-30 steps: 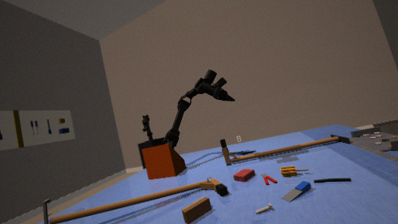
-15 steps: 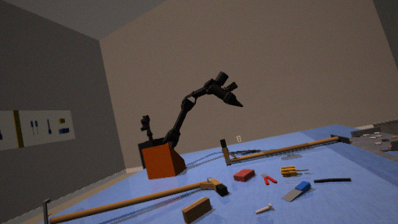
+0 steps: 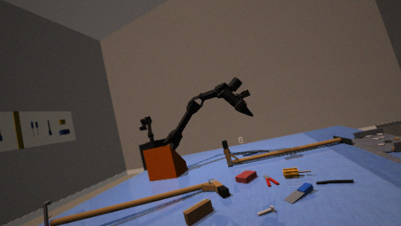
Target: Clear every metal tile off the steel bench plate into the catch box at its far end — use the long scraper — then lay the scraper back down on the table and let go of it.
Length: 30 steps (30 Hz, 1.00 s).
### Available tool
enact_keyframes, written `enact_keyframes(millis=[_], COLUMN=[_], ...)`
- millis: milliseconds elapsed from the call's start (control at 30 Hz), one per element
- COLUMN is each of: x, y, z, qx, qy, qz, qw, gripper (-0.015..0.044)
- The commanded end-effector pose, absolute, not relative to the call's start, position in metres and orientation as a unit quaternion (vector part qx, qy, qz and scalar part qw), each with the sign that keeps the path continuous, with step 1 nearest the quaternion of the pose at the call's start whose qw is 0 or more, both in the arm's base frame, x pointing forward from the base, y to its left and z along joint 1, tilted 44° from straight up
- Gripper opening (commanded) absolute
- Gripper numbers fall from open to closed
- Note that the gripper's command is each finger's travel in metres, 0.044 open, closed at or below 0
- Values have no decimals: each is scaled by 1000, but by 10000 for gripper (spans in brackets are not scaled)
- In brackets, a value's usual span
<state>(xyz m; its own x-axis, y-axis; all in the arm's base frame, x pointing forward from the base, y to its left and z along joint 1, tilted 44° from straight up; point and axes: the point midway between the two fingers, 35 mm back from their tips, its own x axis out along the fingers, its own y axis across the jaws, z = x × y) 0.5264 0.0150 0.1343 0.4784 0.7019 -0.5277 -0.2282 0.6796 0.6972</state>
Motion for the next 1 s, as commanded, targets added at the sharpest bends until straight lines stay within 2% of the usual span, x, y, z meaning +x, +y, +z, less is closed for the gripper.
enact_keyframes(millis=[0,967], x=[532,542], y=[30,136], z=[126,59], qx=[268,197], qy=[436,526], qz=[295,360], qw=[806,745], gripper=[440,440])
